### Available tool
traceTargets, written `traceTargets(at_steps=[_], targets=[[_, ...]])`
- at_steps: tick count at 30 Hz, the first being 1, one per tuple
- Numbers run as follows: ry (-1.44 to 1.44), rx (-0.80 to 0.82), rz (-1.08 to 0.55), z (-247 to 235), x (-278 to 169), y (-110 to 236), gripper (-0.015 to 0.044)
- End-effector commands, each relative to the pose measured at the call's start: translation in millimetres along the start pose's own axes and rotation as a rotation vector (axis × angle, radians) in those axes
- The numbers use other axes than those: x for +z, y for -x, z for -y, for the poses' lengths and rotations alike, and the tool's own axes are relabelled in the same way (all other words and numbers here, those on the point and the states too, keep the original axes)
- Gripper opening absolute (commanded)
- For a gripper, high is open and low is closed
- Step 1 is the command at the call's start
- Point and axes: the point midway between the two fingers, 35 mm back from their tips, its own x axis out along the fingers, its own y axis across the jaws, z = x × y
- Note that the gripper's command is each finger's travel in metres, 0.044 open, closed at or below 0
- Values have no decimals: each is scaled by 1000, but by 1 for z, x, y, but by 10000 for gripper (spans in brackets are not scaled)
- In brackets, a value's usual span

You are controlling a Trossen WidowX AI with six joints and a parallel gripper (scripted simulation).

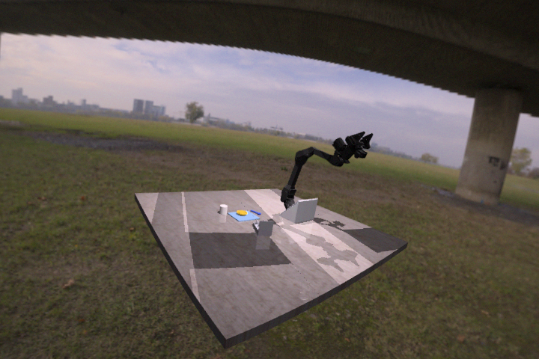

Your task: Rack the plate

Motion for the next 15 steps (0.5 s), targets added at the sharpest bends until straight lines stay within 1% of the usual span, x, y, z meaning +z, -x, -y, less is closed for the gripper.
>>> traceTargets(at_steps=[1,5,15], targets=[[2,1,1,-1,0,0,400],[56,32,32,-17,1,-3,400],[315,157,211,-99,7,-5,400]])
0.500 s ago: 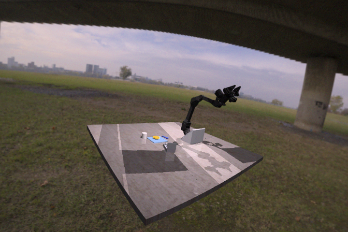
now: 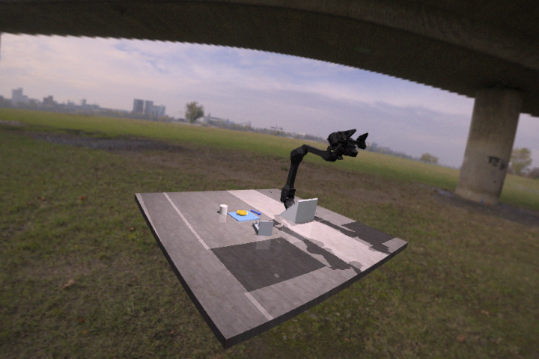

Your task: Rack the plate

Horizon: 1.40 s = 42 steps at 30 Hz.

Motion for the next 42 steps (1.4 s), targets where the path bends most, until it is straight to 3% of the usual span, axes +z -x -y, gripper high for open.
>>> traceTargets(at_steps=[1,20,42], targets=[[85,35,68,-25,10,-2,400],[546,121,500,-173,61,22,400],[969,-74,1082,-322,107,134,400]])
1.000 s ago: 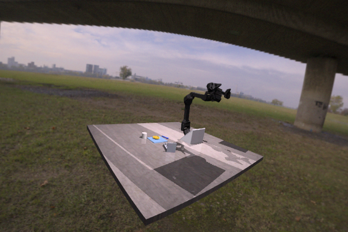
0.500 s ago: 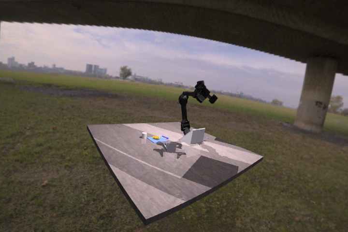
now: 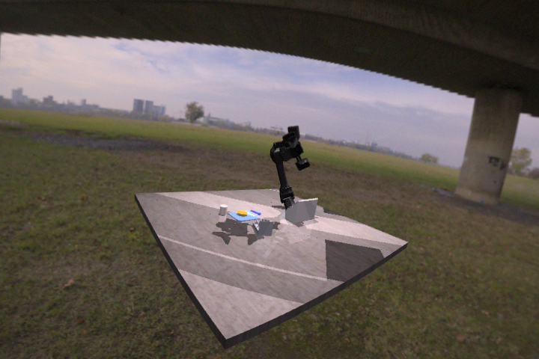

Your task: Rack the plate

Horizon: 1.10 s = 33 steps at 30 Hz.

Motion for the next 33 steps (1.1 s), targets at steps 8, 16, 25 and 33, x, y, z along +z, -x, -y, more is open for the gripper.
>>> traceTargets(at_steps=[8,16,25,33], targets=[[240,-182,176,7,91,13,400],[420,-363,268,17,158,35,400],[610,-596,314,34,226,73,400],[763,-820,299,51,278,117,400]])
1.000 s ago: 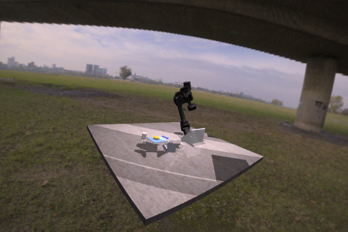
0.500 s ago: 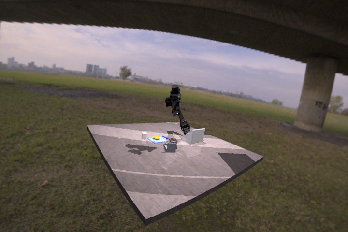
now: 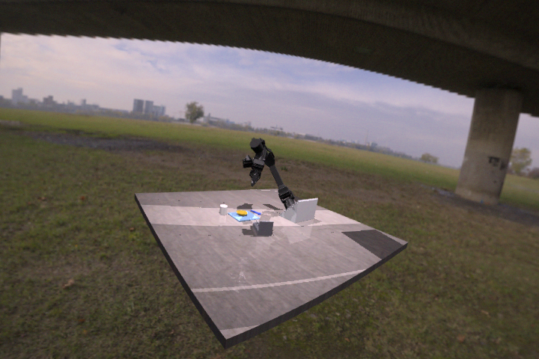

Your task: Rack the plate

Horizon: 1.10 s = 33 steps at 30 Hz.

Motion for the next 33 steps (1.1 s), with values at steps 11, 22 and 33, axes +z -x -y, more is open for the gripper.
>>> traceTargets(at_steps=[11,22,33], targets=[[321,-283,-112,111,33,11,400],[468,-394,-205,159,40,13,400],[585,-507,-298,219,25,-69,400]])
